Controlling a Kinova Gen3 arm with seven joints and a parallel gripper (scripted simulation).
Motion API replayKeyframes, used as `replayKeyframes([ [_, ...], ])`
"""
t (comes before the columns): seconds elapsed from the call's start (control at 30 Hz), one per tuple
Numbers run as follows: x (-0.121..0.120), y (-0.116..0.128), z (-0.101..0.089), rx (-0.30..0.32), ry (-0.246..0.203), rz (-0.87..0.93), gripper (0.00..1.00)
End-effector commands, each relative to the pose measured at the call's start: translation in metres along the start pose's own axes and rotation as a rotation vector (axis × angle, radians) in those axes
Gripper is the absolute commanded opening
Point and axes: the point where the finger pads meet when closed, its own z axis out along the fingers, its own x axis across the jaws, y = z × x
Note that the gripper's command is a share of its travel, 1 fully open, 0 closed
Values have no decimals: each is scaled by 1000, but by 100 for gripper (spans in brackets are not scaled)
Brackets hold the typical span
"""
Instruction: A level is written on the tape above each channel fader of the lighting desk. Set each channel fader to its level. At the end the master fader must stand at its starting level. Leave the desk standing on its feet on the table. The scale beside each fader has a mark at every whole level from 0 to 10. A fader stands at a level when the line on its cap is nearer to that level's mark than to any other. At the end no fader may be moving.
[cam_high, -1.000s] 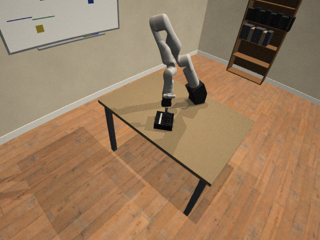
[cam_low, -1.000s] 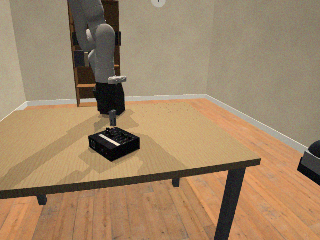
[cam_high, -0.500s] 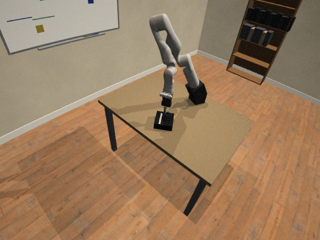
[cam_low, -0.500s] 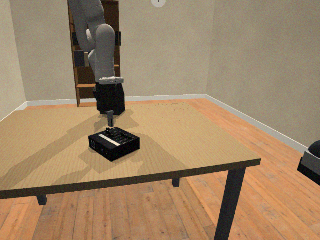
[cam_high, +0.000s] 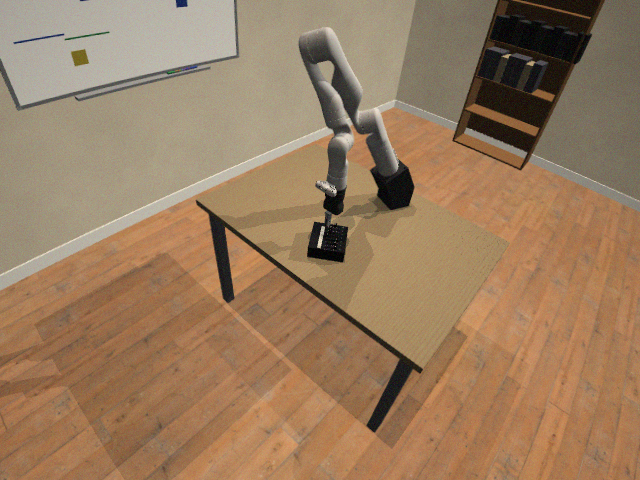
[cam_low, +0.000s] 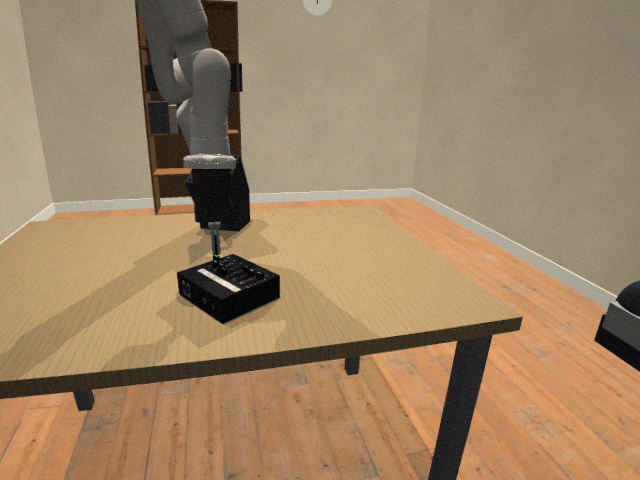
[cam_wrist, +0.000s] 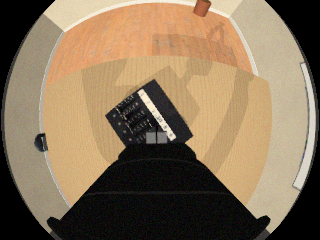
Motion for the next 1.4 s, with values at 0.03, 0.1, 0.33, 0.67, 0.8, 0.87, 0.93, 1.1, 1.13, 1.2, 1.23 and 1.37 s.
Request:
replayKeyframes([
  [0.03,3,1,0,10,-1,94,0],
  [0.1,4,1,0,9,-1,154,0],
  [0.33,8,3,0,9,-2,298,0],
  [0.67,14,8,0,8,-3,550,0],
  [0.8,16,9,0,8,-4,635,0],
  [0.87,16,10,0,8,-4,655,0],
  [0.93,17,10,0,8,-4,674,0],
  [1.1,19,12,0,8,-4,761,0],
  [1.13,19,13,0,8,-4,777,0],
  [1.2,19,13,0,7,-4,806,0],
  [1.23,20,14,0,7,-4,820,0],
  [1.37,21,15,0,7,-5,868,0],
])
